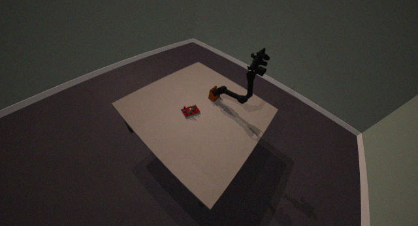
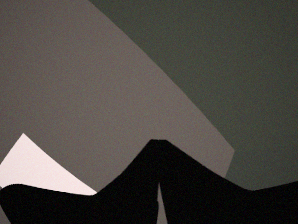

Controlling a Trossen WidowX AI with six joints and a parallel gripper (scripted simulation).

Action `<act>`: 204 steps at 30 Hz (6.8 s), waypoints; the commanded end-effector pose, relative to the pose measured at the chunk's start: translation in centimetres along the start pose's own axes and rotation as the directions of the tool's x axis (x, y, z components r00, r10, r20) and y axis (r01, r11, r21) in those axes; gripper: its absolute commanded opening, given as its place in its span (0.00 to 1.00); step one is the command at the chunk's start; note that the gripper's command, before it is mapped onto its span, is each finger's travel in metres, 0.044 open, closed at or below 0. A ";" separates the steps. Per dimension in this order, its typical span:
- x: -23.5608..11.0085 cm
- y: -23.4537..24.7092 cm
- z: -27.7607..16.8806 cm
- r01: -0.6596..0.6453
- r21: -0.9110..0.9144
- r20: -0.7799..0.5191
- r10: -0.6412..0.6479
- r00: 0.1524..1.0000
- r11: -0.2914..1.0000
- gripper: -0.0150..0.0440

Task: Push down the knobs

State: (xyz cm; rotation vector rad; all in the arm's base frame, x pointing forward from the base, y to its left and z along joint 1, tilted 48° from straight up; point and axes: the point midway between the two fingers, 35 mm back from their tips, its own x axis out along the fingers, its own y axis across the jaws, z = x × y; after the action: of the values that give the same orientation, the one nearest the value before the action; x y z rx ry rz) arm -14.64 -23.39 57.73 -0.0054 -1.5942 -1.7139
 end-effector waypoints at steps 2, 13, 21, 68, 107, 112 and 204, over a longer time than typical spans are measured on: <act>0.0 -0.8 -3.4 0.013 -0.055 -0.106 -0.019 0.994 0.998 0.25; -1.0 -2.5 -9.0 0.015 -0.157 -0.268 -0.057 0.962 0.987 0.25; -2.5 -4.1 -15.0 -0.040 -0.294 -0.451 -0.102 0.887 0.955 0.25; -29.0 -14.2 -38.1 -0.813 -0.163 -0.890 -0.439 -0.124 0.559 0.25; -56.4 -20.4 -31.6 -0.456 0.730 -0.099 -0.580 -0.808 0.510 0.25; -58.9 -20.8 -29.4 -0.325 0.779 0.047 -0.567 -0.822 0.536 0.25; -68.3 -23.2 -20.0 0.070 0.768 0.457 -0.468 -0.756 0.636 0.25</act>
State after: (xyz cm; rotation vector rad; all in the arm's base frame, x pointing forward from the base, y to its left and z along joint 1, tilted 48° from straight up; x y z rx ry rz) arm 30.39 -6.75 0.19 -1.6580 -3.8696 -1.9248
